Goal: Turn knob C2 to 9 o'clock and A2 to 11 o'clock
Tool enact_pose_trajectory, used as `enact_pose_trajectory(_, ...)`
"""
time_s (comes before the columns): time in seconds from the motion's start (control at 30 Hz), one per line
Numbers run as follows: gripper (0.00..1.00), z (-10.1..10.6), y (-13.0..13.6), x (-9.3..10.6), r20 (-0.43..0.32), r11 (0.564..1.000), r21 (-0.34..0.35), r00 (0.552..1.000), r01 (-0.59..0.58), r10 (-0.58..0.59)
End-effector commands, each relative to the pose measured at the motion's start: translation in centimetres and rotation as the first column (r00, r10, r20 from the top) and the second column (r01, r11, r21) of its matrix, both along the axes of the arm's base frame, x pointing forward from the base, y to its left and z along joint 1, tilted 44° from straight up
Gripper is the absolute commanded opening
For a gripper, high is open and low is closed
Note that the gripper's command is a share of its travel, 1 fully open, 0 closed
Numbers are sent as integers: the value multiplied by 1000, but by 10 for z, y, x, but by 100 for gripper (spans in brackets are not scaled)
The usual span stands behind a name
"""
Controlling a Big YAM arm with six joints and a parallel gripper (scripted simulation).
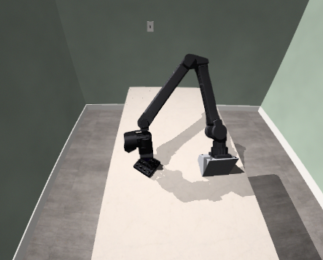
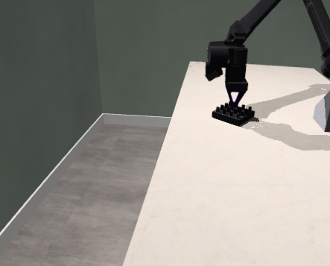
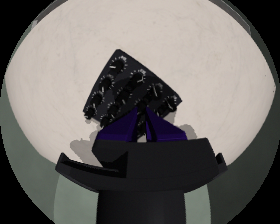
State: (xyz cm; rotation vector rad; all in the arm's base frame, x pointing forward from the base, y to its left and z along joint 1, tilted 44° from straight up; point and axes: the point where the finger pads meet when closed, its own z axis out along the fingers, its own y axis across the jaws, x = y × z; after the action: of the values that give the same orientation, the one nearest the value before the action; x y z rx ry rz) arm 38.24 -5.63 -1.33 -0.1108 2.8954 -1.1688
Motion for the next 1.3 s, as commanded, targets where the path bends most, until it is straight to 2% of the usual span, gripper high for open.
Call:
enact_pose_trajectory(0.0, 7, -1, 0, 5, -92, 994, 4, 990, -106, 106)
enact_pose_trajectory(0.2, 7, -1, 0, 5, -200, 976, 14, 955, -219, 218)
enact_pose_trajectory(0.3, 7, -1, 0, 5, -218, 971, 17, 947, -237, 235)
enact_pose_trajectory(0.77, 7, -1, 0, 5, -418, 892, 80, 797, -446, 436)
enact_pose_trajectory(0.83, 7, -1, 0, 5, -418, 892, 80, 797, -446, 436)
enact_pose_trajectory(1.27, 7, -1, 0, 4, -521, 822, 139, 665, -552, 535)
